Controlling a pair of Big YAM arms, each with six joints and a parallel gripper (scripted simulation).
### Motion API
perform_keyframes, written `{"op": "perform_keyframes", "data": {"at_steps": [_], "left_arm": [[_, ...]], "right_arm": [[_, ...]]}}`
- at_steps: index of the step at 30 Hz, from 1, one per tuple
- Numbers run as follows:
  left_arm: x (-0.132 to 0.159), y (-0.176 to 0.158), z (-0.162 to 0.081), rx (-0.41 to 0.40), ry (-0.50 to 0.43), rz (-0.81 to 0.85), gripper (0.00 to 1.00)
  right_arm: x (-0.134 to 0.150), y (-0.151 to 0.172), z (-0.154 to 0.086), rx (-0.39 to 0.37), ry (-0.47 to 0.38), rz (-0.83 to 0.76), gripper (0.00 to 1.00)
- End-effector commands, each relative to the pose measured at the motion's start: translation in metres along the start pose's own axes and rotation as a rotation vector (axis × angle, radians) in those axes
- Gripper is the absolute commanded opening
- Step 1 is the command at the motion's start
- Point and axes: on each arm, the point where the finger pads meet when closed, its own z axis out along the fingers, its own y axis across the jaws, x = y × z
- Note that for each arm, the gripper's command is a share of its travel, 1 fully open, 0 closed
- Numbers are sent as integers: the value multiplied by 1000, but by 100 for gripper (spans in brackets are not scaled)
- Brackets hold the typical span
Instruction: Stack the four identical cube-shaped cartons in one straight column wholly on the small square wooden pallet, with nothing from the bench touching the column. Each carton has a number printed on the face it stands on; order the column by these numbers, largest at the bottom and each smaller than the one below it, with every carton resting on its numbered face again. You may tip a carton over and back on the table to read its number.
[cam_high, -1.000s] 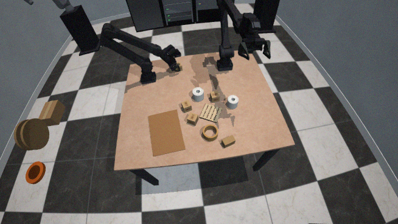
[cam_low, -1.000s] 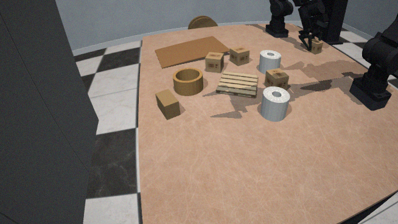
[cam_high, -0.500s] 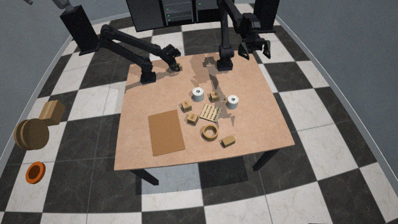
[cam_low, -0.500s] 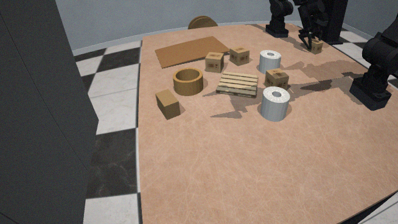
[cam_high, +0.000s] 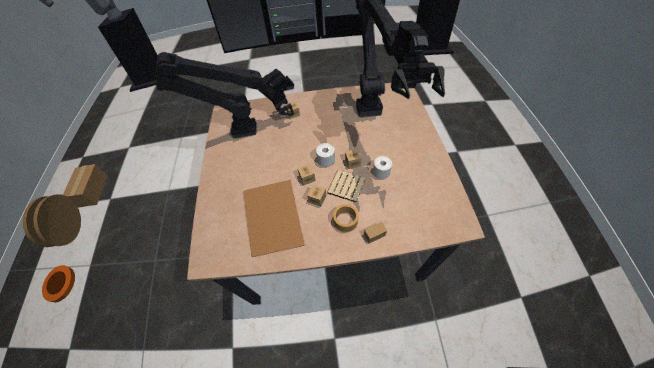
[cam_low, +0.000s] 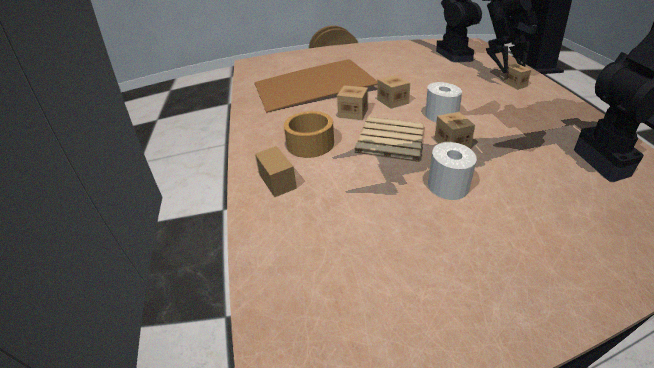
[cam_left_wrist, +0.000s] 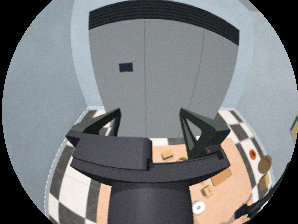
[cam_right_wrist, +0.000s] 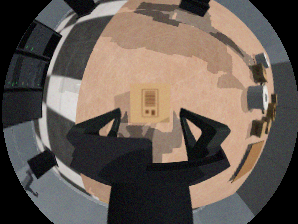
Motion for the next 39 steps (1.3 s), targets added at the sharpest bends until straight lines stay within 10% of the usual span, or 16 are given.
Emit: {"op": "perform_keyframes", "data": {"at_steps": [1,5,14,16,18,30,39], "left_arm": [[-28,2,1,-5,-48,9,100],[-28,2,1,-5,-48,9,100],[-28,2,1,-5,-48,9,100],[-28,2,1,-5,-48,9,100],[-28,2,1,-5,-48,9,100],[-28,2,1,-5,-48,9,100],[-28,2,1,-5,-48,9,100]], "right_arm": [[-36,1,-43,0,-72,9,100],[-27,0,-73,1,-61,3,100],[-2,-1,-56,1,-5,9,100],[-19,-5,-64,11,-42,39,79],[-30,-14,-62,48,-69,81,79],[-86,-157,-78,556,-291,477,79],[-64,-290,-105,946,-413,891,79]]}}
